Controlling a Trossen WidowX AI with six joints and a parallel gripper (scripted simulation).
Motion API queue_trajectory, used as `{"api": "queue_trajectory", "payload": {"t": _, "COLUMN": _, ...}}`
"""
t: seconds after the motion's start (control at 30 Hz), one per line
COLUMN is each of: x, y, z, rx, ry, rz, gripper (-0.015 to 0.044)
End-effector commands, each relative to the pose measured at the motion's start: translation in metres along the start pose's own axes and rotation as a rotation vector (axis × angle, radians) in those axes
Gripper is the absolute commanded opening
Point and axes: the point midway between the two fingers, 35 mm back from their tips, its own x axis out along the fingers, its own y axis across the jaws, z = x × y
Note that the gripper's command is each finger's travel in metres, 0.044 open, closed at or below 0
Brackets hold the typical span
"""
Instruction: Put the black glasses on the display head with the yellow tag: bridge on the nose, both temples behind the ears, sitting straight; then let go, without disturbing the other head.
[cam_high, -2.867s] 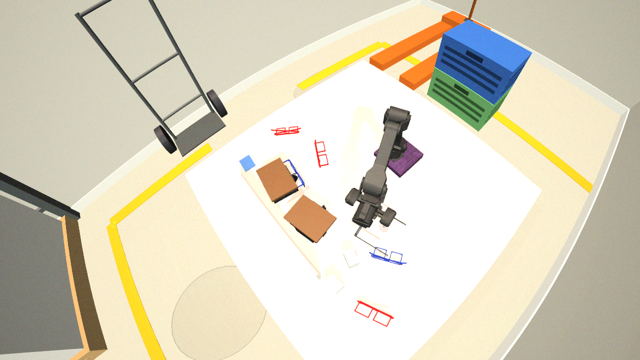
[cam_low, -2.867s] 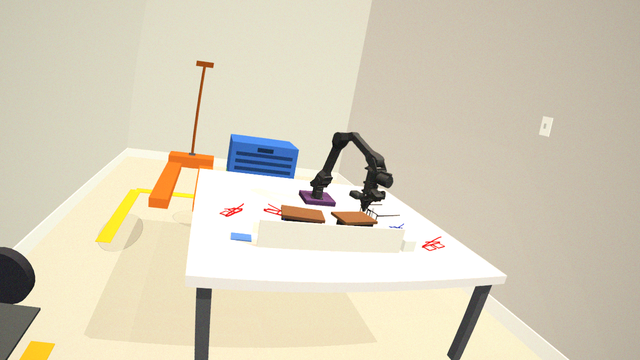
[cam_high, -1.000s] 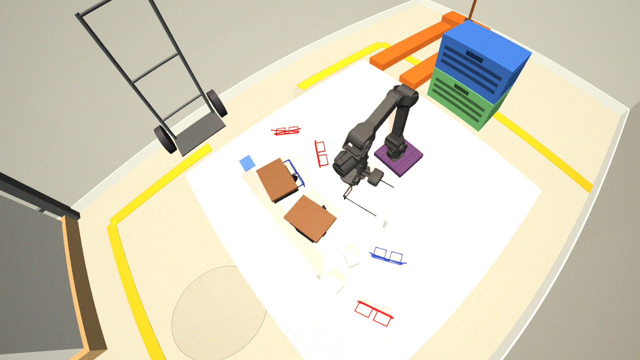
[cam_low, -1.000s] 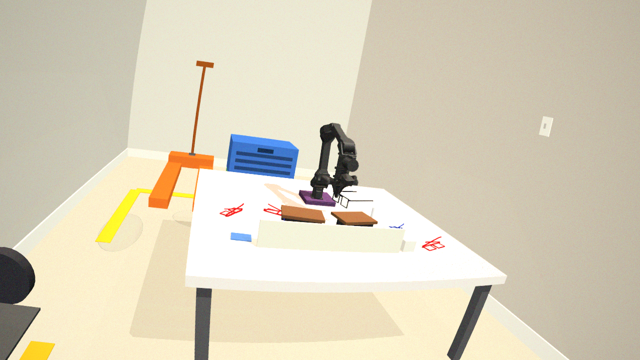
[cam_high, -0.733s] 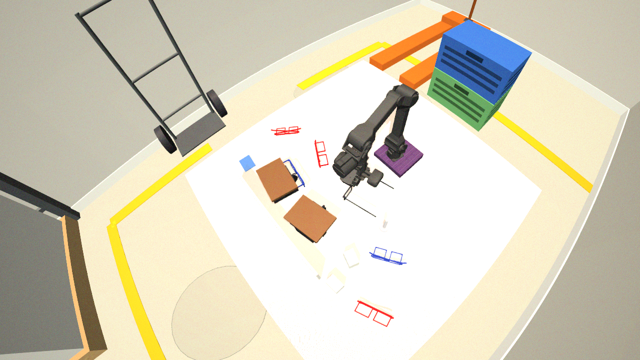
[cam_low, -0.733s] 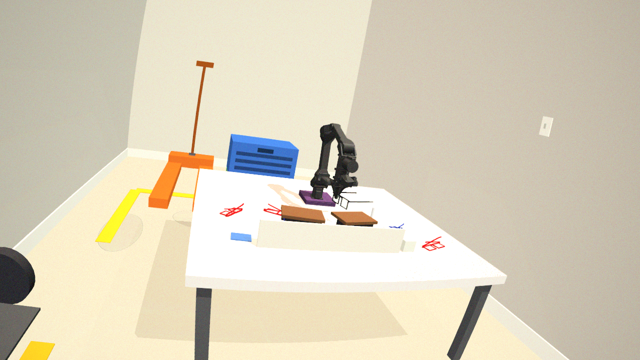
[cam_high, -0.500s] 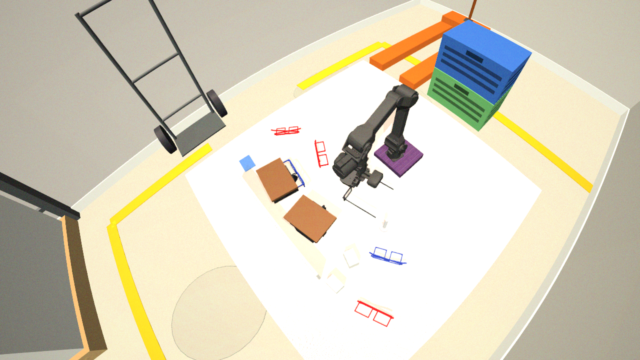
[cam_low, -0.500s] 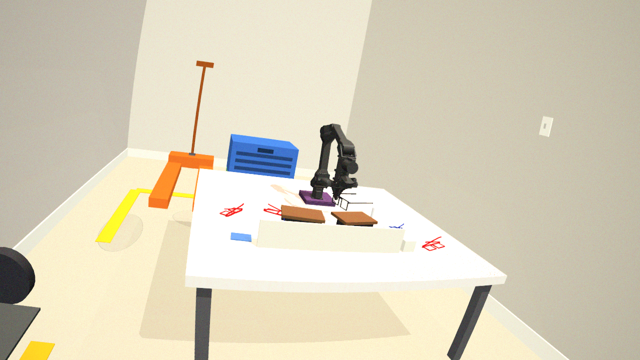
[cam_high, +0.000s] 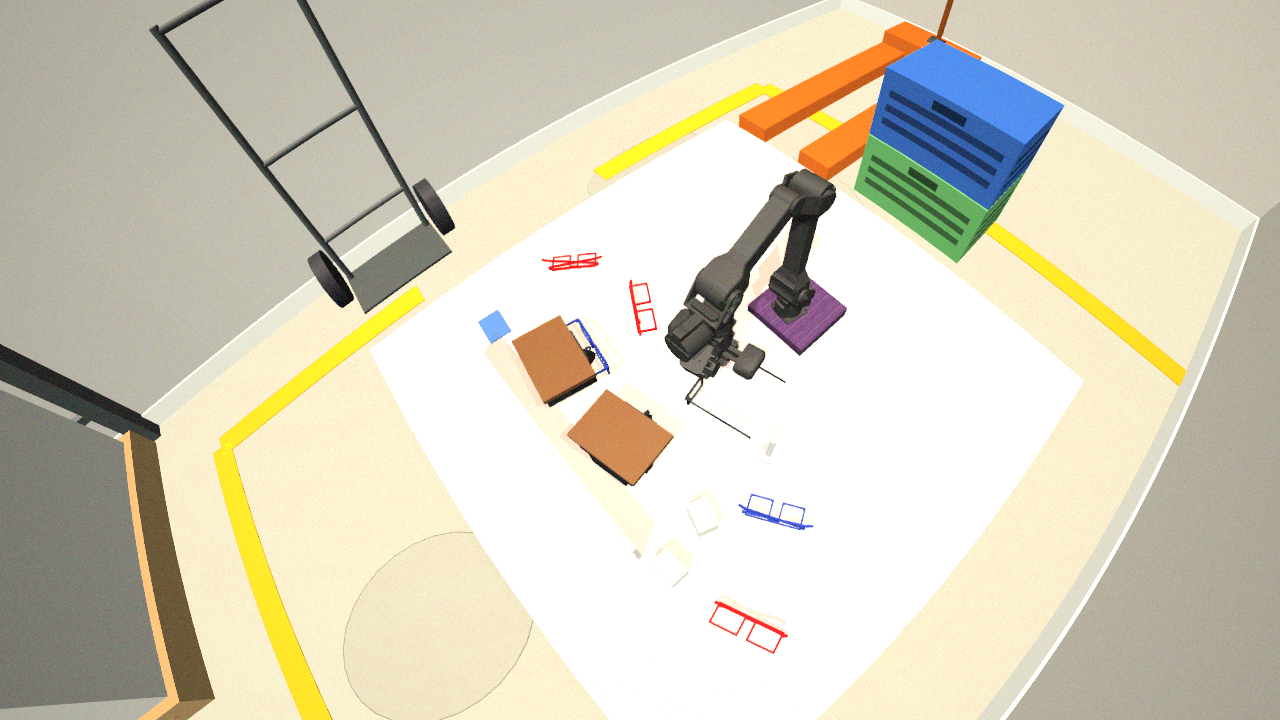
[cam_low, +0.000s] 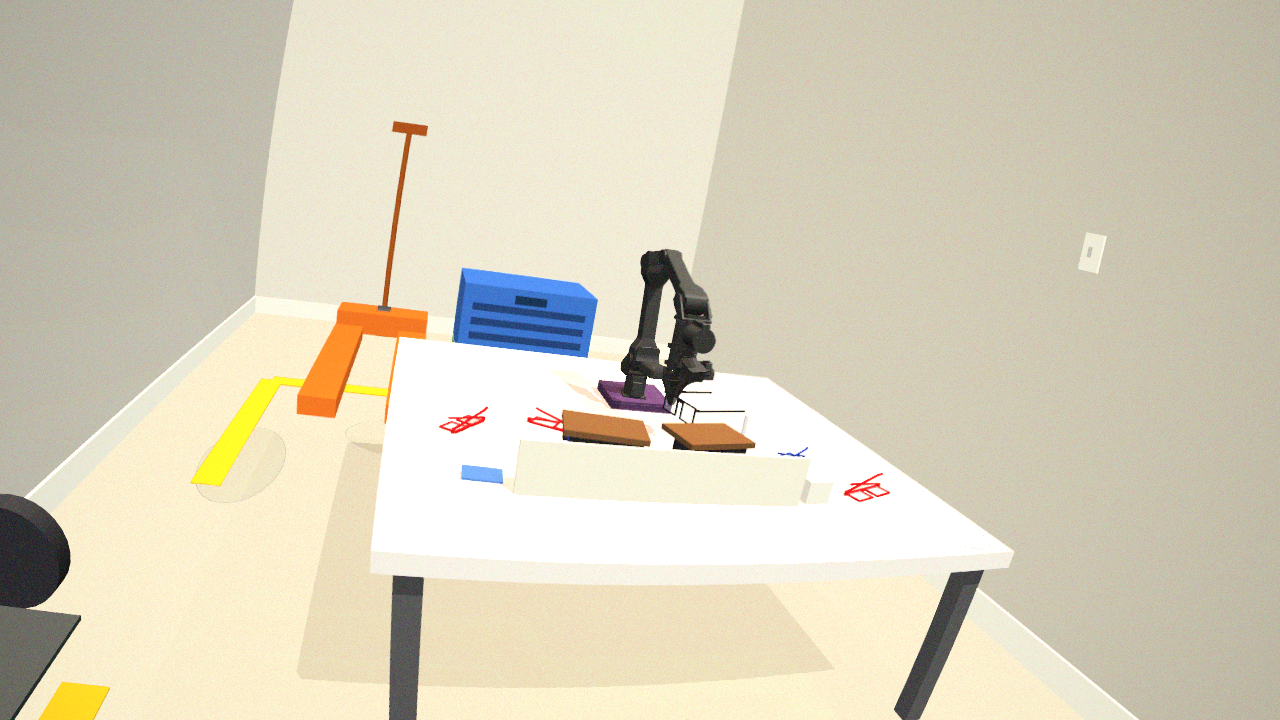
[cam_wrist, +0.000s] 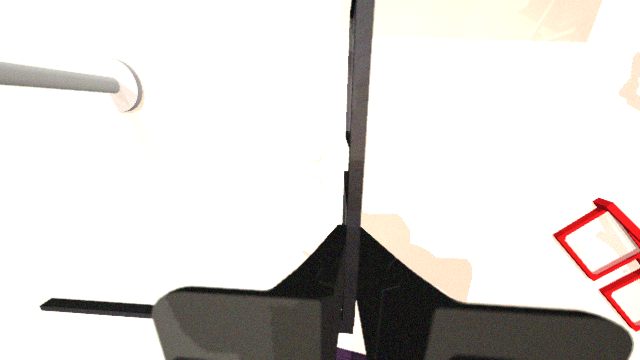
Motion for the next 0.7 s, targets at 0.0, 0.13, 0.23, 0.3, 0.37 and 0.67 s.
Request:
{"api": "queue_trajectory", "payload": {"t": 0.0, "x": 0.006, "y": 0.001, "z": 0.0, "rx": -0.004, "ry": 0.006, "rz": 0.005, "gripper": 0.0}}
{"api": "queue_trajectory", "payload": {"t": 0.13, "x": 0.009, "y": 0.001, "z": 0.0, "rx": -0.004, "ry": 0.006, "rz": 0.005, "gripper": 0.0}}
{"api": "queue_trajectory", "payload": {"t": 0.23, "x": 0.012, "y": 0.001, "z": 0.0, "rx": -0.004, "ry": 0.006, "rz": 0.005, "gripper": 0.0}}
{"api": "queue_trajectory", "payload": {"t": 0.3, "x": 0.013, "y": 0.001, "z": 0.0, "rx": -0.004, "ry": 0.006, "rz": 0.005, "gripper": 0.0}}
{"api": "queue_trajectory", "payload": {"t": 0.37, "x": 0.015, "y": 0.001, "z": 0.0, "rx": -0.004, "ry": 0.006, "rz": 0.005, "gripper": 0.0}}
{"api": "queue_trajectory", "payload": {"t": 0.67, "x": 0.022, "y": 0.001, "z": 0.0, "rx": -0.004, "ry": 0.006, "rz": 0.005, "gripper": 0.0}}
